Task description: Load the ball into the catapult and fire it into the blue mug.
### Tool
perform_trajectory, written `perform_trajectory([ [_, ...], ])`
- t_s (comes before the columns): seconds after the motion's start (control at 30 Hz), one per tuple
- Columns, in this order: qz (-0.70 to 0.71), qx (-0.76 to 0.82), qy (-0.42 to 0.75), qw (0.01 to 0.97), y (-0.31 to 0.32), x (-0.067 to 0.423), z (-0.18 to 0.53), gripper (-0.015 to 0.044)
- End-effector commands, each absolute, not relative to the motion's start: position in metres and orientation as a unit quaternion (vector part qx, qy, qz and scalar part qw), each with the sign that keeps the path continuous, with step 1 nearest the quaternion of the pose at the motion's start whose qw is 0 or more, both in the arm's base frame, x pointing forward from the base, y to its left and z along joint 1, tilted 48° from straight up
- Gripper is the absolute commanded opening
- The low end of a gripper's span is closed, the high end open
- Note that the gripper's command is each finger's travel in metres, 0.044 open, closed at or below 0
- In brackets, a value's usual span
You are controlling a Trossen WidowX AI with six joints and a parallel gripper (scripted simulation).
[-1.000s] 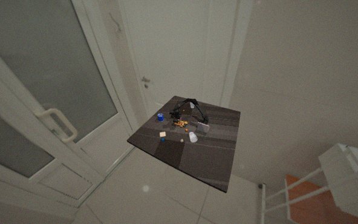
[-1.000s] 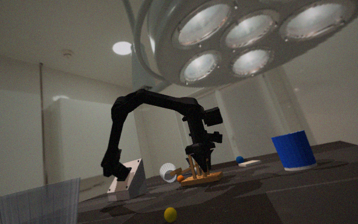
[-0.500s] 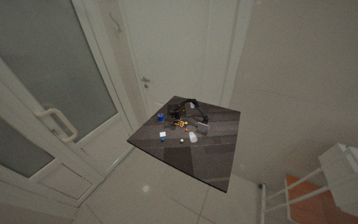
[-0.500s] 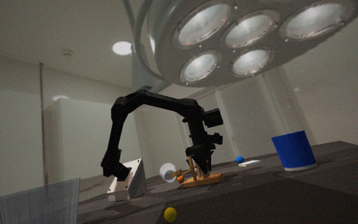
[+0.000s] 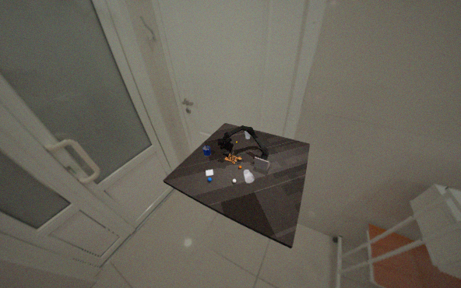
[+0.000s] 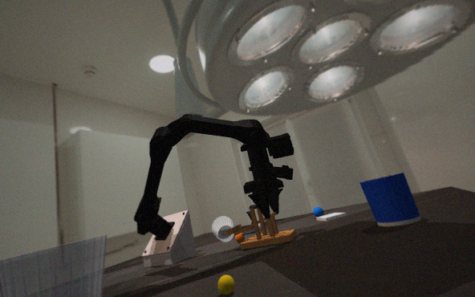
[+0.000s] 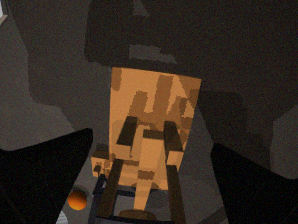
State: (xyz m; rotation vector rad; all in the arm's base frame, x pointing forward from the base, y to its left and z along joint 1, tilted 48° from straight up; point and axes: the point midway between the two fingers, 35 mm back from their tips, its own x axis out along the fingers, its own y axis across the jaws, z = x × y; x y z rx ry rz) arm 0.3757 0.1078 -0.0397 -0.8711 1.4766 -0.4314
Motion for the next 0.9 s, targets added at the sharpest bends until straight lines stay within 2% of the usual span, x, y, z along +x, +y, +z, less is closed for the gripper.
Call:
perform_trajectory([
  [0.0, -0.184, -0.381, 0.641, 0.641, 0.152, 0.368, -0.003, 0.0440],
  [0.4, -0.183, -0.384, 0.639, 0.641, 0.153, 0.365, -0.001, 0.0440],
  [0.57, -0.184, -0.384, 0.639, 0.641, 0.122, 0.370, -0.030, 0.0440],
  [0.87, -0.184, -0.384, 0.639, 0.641, 0.117, 0.371, -0.035, 0.0440],
])
